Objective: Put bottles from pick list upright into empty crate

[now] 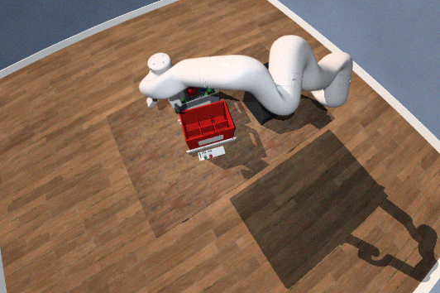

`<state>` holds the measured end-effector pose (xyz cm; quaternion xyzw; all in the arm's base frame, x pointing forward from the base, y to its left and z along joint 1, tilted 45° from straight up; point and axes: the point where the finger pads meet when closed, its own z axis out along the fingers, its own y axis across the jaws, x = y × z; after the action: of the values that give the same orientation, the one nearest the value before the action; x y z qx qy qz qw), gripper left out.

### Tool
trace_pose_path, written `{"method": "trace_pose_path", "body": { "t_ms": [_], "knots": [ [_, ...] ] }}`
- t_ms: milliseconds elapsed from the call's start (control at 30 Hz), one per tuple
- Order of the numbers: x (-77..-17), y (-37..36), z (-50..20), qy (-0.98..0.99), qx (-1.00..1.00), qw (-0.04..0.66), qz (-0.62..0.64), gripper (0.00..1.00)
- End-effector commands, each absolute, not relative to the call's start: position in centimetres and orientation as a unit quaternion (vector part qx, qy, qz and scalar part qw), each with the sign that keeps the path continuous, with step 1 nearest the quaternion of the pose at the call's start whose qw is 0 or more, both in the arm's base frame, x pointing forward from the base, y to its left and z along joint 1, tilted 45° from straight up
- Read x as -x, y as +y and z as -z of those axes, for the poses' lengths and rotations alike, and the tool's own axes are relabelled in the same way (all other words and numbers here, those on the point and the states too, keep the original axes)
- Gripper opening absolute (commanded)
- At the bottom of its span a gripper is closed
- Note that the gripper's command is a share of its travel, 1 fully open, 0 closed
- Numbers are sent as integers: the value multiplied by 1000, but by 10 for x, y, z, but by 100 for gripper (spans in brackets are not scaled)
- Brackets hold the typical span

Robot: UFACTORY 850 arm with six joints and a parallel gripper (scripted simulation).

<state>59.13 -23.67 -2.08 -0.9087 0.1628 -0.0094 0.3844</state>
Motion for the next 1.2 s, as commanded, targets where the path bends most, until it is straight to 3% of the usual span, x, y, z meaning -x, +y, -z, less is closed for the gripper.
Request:
{"method": "trace_pose_path", "body": {
  "t_ms": [0, 1167],
  "knots": [
    [-585, -249, 28, 163, 909, 384, 10, 65],
    [-508, -361, 104, 163, 909, 384, 10, 65]
  ]
}}
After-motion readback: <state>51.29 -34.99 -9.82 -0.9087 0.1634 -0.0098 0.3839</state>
